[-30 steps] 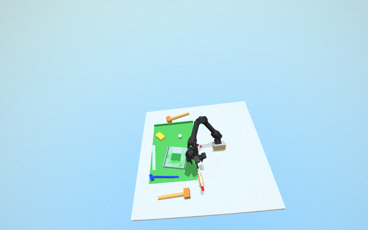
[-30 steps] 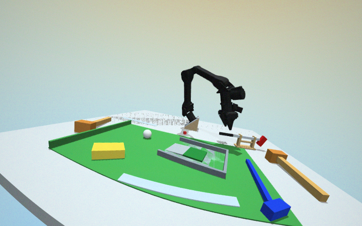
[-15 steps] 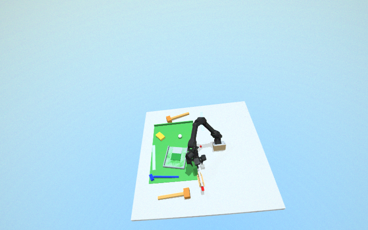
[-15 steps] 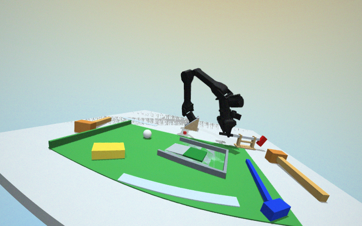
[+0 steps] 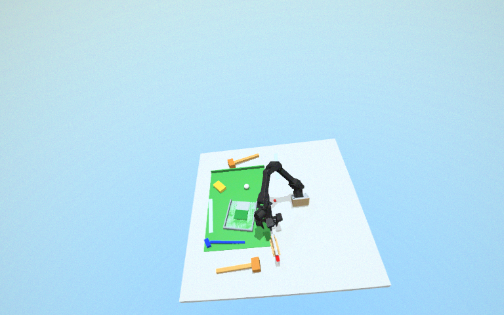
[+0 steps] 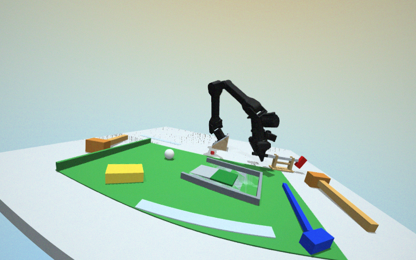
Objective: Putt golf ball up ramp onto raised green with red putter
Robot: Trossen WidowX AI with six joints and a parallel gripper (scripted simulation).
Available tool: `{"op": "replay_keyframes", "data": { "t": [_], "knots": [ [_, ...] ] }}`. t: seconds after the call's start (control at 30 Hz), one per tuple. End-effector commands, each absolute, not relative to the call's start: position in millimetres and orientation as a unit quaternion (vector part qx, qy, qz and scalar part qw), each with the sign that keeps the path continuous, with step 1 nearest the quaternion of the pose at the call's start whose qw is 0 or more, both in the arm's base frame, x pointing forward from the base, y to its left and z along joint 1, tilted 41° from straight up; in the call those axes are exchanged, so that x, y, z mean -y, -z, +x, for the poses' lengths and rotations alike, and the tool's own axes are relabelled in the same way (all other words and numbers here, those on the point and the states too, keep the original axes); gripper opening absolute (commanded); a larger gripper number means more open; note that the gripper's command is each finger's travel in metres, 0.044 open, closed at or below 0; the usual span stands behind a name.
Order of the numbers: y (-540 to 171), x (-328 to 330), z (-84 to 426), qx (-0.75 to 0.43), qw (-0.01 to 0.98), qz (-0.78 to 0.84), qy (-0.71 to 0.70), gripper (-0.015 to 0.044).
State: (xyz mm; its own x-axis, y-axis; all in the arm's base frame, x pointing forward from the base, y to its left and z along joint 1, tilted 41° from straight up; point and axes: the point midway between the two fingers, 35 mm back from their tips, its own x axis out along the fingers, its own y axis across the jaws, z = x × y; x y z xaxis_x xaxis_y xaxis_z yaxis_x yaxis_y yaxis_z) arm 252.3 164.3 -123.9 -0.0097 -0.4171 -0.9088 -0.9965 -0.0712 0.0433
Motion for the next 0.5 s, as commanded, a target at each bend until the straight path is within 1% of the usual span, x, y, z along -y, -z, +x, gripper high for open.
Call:
{"op": "replay_keyframes", "data": {
  "t": [0.0,0.23,0.47],
  "knots": [
    [129.8,-156.9,250.8,-0.585,0.350,-0.608,-0.407,0.0440],
    [132.7,-154.3,250.7,-0.585,0.350,-0.608,-0.407,0.0440],
    [131.1,-157.2,251.5,-0.584,0.353,-0.607,-0.408,0.0256]
  ]
}}
